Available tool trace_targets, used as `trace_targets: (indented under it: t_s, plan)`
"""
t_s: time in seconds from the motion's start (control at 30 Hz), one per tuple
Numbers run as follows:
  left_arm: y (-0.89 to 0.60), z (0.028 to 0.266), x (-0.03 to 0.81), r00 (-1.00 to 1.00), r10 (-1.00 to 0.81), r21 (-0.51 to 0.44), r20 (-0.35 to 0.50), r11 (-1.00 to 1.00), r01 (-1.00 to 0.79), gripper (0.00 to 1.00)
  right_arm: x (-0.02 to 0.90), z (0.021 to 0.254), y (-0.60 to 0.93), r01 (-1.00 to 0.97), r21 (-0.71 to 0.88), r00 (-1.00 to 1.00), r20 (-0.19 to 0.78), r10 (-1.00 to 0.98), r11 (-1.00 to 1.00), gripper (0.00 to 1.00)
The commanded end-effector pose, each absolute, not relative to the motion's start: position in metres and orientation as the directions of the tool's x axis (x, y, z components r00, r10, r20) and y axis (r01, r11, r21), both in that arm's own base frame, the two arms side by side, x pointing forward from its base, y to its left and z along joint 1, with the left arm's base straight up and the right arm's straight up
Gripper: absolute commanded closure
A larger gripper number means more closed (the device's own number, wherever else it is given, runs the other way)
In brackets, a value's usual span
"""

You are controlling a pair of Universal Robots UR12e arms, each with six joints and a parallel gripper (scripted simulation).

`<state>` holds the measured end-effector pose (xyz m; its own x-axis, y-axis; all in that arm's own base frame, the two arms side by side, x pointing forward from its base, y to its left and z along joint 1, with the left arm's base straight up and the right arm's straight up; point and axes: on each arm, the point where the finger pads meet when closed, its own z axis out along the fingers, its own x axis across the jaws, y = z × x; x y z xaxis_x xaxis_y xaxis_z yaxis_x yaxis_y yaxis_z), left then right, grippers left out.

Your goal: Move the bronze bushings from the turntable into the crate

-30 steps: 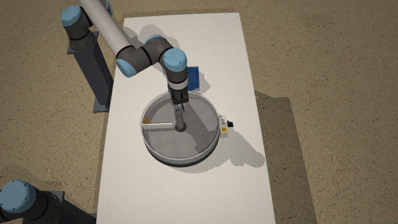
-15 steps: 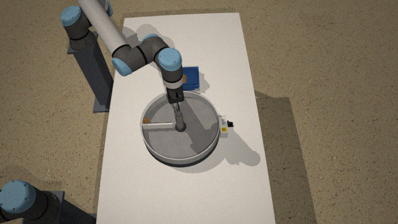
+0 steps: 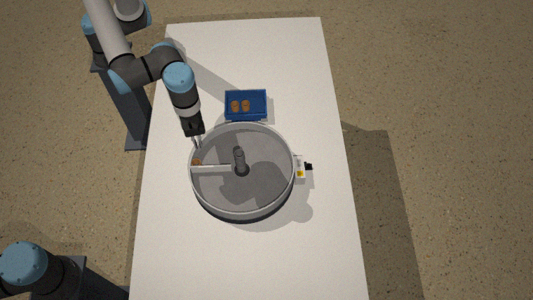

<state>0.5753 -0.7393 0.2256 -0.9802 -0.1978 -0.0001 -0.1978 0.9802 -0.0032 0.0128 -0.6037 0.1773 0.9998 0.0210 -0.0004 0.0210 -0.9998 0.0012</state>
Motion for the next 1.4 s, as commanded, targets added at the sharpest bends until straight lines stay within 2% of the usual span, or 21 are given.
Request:
trace_targets:
  t_s: [0.0, 1.37]
  plan:
    - [-0.7351, 0.2205, 0.5590, -0.979, -0.206, -0.002, 0.000, 0.979, -0.206, 0.64, 0.0135, 0.1770, -0.6039, 0.022, 0.000, 1.000, 0.000, 0.022, -1.000, 0.00]
    - [-0.7394, 0.2214, 0.5582, -0.979, -0.206, -0.003, -0.001, 0.979, -0.206, 0.64, 0.0135, 0.1770, -0.6039, 0.022, 0.000, 1.000, 0.000, 0.022, -1.000, 0.00]
